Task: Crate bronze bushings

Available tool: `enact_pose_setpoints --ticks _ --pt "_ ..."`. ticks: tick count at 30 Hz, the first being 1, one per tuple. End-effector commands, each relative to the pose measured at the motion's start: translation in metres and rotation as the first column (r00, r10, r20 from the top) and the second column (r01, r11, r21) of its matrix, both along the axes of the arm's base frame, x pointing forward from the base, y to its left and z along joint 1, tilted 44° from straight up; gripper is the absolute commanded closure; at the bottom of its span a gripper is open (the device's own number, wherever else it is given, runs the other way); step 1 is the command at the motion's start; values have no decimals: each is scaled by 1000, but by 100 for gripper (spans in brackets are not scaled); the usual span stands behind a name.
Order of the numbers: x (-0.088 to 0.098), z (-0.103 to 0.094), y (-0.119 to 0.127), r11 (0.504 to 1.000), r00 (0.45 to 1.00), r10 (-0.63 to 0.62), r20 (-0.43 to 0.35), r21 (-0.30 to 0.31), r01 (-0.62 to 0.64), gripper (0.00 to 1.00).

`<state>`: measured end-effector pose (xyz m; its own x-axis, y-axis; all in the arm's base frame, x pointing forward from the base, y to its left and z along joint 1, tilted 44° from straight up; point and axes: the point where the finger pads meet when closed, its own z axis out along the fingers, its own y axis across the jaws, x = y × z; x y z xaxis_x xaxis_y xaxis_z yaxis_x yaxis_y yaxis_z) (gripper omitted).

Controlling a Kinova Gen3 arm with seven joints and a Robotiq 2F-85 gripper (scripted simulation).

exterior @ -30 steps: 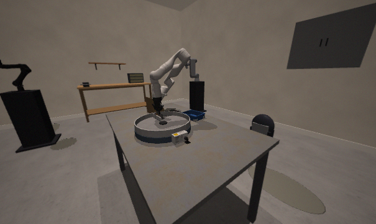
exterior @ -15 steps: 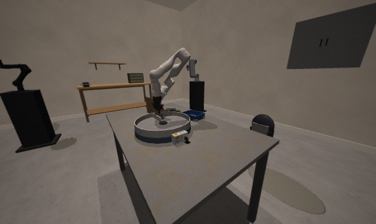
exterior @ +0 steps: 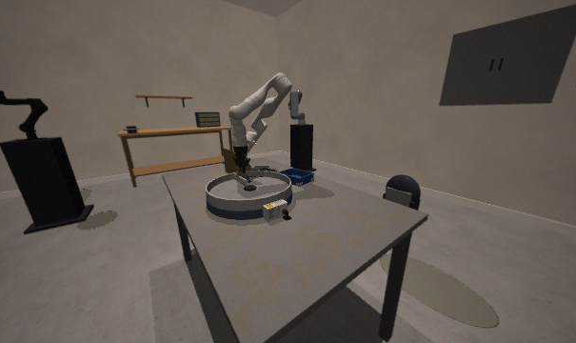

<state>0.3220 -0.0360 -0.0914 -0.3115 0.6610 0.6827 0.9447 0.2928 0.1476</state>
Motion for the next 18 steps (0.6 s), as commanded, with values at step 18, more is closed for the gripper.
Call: enact_pose_setpoints --ticks 18 --pt "1 6 -6 1000 1000 -1 2 -1 1 100"
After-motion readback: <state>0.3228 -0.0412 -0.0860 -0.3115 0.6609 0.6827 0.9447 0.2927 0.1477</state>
